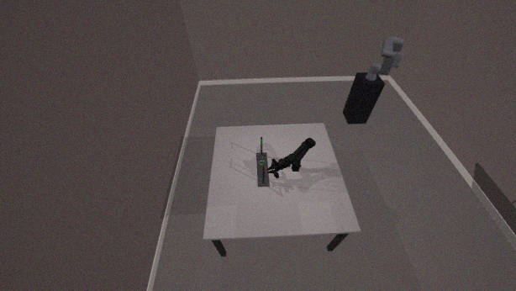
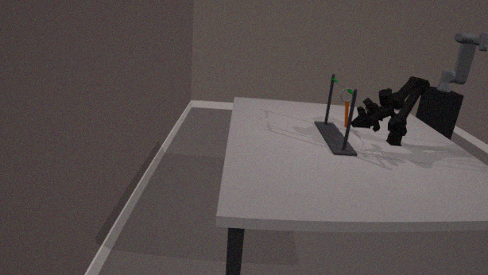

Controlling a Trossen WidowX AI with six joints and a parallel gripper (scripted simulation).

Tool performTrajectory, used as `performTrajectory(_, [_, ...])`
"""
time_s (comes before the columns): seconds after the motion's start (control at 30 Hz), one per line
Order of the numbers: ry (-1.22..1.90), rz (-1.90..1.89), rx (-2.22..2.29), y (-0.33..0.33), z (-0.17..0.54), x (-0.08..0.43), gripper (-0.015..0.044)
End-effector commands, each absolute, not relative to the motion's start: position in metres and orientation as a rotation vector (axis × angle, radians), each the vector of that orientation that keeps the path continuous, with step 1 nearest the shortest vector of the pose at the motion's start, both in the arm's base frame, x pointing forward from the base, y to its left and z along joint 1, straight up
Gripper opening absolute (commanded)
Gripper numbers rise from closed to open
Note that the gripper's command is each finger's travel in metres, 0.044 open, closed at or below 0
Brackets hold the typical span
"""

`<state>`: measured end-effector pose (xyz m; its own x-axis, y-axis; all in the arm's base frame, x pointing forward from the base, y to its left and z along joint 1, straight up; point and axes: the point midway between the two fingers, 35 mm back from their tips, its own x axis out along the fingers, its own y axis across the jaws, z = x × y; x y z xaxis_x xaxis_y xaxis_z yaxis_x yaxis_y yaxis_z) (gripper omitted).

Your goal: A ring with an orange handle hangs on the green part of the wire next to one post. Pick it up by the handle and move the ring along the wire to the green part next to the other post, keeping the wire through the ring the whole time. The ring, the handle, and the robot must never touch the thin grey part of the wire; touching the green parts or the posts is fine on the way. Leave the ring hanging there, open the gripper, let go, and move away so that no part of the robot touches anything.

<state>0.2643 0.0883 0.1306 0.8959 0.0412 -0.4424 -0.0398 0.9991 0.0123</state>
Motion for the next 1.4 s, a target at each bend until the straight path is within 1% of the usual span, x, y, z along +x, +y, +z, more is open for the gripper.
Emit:
performTrajectory(0.0, [0.453,0.039,0.011,0.089,0.136,0.258,0.0160])
performTrajectory(0.5, [0.455,0.035,0.014,0.086,0.152,0.221,0.0160])
performTrajectory(1.37, [0.454,0.035,0.014,0.085,0.153,0.221,0.0160])
